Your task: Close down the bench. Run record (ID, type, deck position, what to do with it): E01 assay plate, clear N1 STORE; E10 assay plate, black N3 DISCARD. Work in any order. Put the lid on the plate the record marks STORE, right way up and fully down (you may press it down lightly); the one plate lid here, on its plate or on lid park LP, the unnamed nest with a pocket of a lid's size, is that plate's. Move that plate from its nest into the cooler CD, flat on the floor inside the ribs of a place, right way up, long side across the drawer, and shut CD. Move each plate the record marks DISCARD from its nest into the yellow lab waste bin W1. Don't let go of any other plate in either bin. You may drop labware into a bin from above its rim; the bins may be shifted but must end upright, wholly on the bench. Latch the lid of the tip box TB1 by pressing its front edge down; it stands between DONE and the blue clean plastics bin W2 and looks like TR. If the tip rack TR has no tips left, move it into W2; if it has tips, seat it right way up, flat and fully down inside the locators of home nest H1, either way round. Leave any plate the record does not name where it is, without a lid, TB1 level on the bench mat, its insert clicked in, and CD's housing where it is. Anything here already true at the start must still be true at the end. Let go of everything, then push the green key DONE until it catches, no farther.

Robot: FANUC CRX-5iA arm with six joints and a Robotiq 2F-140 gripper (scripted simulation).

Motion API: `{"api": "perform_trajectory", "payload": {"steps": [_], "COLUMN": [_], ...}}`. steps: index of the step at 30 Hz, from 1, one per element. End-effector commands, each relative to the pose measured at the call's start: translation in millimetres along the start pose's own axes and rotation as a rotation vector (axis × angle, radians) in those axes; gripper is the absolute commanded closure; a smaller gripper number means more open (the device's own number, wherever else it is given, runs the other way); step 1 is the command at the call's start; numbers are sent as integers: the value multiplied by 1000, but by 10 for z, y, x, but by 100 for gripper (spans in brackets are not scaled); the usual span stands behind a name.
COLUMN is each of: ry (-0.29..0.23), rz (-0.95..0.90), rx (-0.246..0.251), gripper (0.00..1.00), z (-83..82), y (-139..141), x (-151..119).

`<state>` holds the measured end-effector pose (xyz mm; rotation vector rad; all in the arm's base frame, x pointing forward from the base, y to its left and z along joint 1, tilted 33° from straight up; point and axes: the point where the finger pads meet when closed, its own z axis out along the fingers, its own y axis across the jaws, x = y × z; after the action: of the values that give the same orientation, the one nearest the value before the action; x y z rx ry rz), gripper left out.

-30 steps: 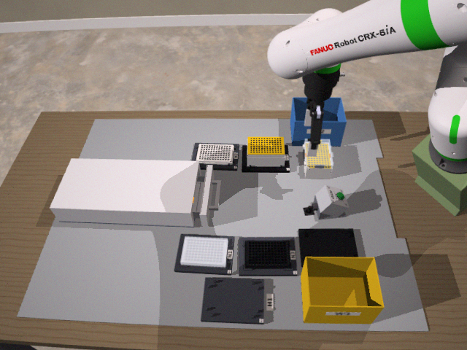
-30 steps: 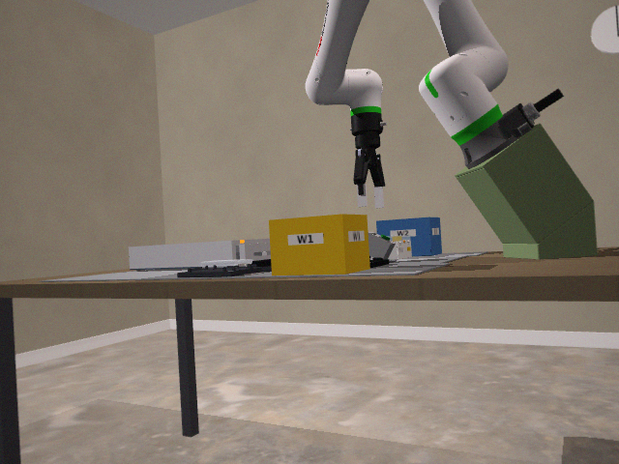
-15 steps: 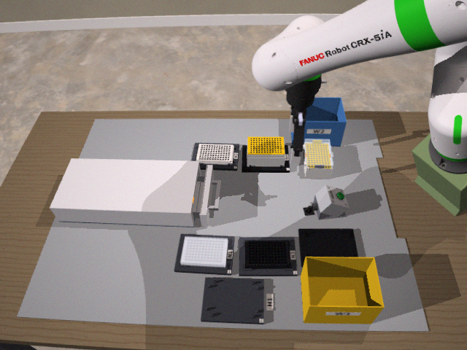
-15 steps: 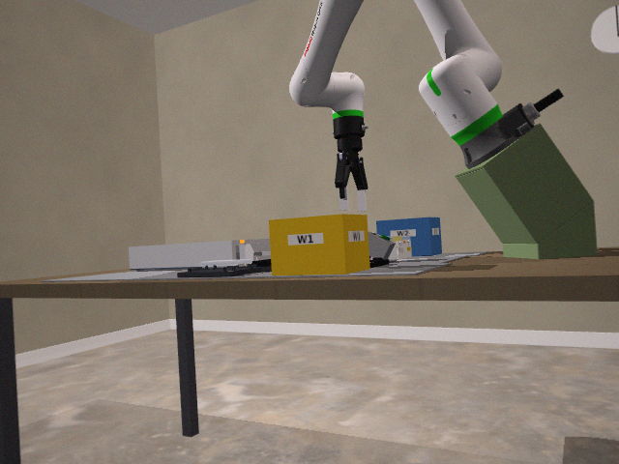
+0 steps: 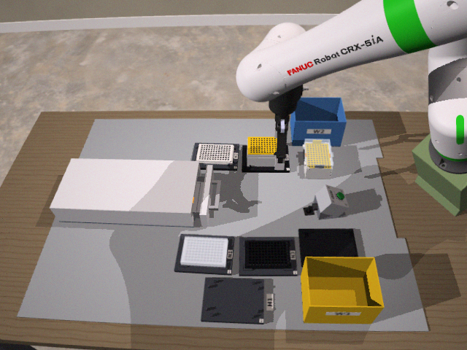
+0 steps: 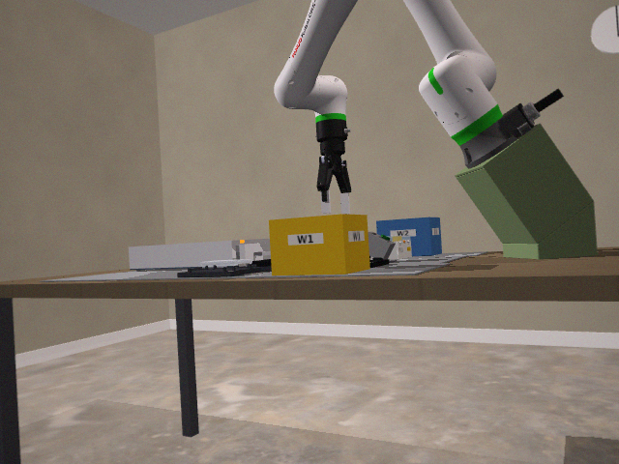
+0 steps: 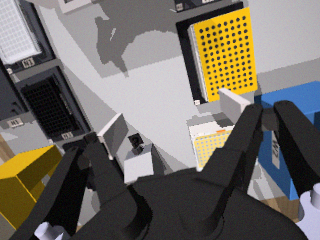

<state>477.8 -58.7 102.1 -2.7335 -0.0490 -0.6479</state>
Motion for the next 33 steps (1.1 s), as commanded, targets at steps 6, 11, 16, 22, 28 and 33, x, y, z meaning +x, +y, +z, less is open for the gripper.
{"api": "perform_trajectory", "payload": {"steps": [6, 11, 16, 22, 28, 33], "ry": [-1, -1, -1, -1, -1, -1], "rz": [1, 1, 1, 1, 1, 1], "rx": [-1, -1, -1, -1, -1, -1], "gripper": [13, 13, 13, 13, 13, 13], "z": [33, 56, 79, 98, 125, 148], "y": [-117, -201, -286, -354, -456, -541], "x": [258, 437, 617, 760, 976, 1156]}}
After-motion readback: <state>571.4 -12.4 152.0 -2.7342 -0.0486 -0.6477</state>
